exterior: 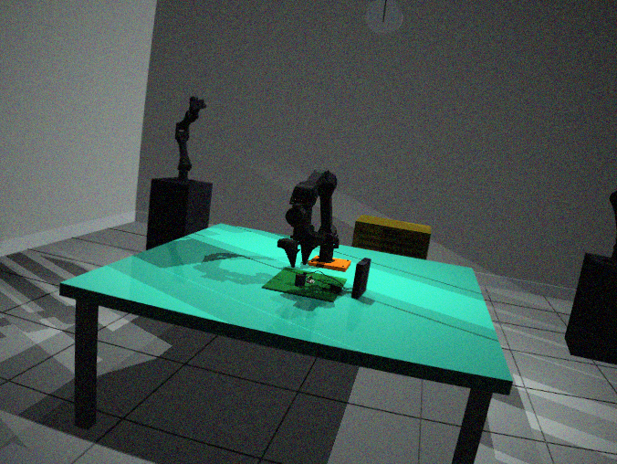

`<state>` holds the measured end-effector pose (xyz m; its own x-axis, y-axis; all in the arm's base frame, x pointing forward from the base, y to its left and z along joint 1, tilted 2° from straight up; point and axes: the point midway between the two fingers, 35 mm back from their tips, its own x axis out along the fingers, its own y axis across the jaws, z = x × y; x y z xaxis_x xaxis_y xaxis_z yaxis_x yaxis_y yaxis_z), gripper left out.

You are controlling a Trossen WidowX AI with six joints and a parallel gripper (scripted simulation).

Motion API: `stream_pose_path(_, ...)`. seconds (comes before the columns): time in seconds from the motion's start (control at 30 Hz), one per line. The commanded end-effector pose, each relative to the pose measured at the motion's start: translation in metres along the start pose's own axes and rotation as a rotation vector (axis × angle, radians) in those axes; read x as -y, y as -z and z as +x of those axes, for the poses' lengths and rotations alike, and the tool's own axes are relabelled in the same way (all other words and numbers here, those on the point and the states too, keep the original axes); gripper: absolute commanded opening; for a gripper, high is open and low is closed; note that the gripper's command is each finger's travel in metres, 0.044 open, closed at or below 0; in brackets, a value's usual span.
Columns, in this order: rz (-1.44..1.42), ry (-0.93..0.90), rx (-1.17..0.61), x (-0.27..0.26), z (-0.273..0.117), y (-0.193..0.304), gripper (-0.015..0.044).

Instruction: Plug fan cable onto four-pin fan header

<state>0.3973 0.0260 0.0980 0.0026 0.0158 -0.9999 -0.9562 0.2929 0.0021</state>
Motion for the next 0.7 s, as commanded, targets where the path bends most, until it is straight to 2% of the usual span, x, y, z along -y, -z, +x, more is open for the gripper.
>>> stream_pose_path(0.0,-0.218,0.013,-0.006,0.002,-0.018,-0.004,0.0389)
stream_pose_path(0.07,-0.425,0.02,-0.013,0.002,-0.034,-0.006,0.044)
stream_pose_path(0.33,-1.182,0.032,-0.05,-0.005,-0.089,-0.011,0.044)
stream_pose_path(0.67,-1.199,0.032,-0.051,-0.005,-0.09,-0.011,0.044)
